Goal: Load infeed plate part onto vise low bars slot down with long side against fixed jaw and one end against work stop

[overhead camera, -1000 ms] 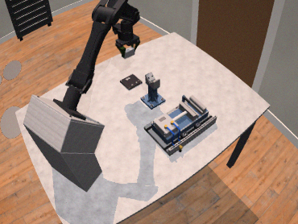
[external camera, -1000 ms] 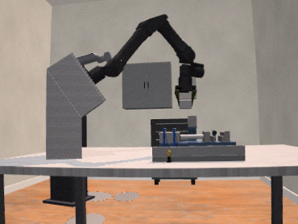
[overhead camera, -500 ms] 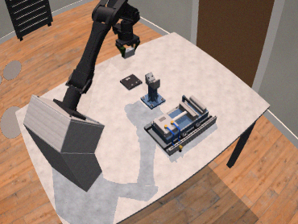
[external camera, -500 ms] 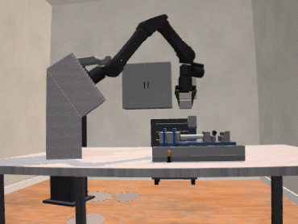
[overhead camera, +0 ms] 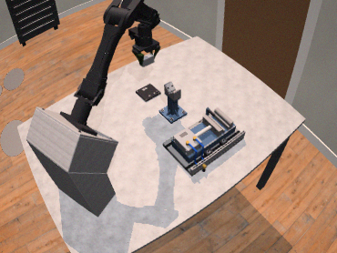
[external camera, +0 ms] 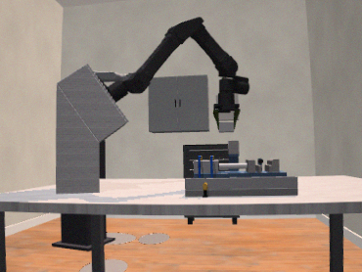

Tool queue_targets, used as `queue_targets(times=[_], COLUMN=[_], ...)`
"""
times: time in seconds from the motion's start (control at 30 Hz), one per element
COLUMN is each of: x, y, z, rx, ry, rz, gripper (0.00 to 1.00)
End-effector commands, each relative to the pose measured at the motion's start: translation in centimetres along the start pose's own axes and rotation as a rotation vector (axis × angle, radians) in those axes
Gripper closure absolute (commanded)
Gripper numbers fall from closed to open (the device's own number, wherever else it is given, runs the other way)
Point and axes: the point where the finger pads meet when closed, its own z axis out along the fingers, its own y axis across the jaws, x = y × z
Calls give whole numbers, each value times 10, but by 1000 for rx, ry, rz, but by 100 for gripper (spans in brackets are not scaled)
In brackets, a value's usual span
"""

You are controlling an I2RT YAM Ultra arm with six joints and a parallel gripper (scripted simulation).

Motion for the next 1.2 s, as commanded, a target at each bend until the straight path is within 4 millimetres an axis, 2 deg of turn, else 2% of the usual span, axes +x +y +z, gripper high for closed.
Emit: queue_targets(times=[0.0,0.13,0.23,0.47,0.5,0.6,0.7,0.97,1.03,1.07,1.1,1.17], x=[-2,11,15,28,29,42,49,77,77,76,83,91], y=[-18,-5,-11,-12,-17,-8,-15,-15,-15,-28,-19,-14], z=[-25,-14,-15,-11,-14,-7,-8,-5,-5,-14,-7,-4], rx=[67,23,35,26,40,4,23,14,14,49,24,9], ry=[-53,-29,-35,-30,-36,-20,-27,-24,-24,-34,-27,-23], rz=[11,3,5,4,5,3,4,6,6,2,5,8], gripper=[100,100,100,100,100,100,100,100,100,100,100,100])
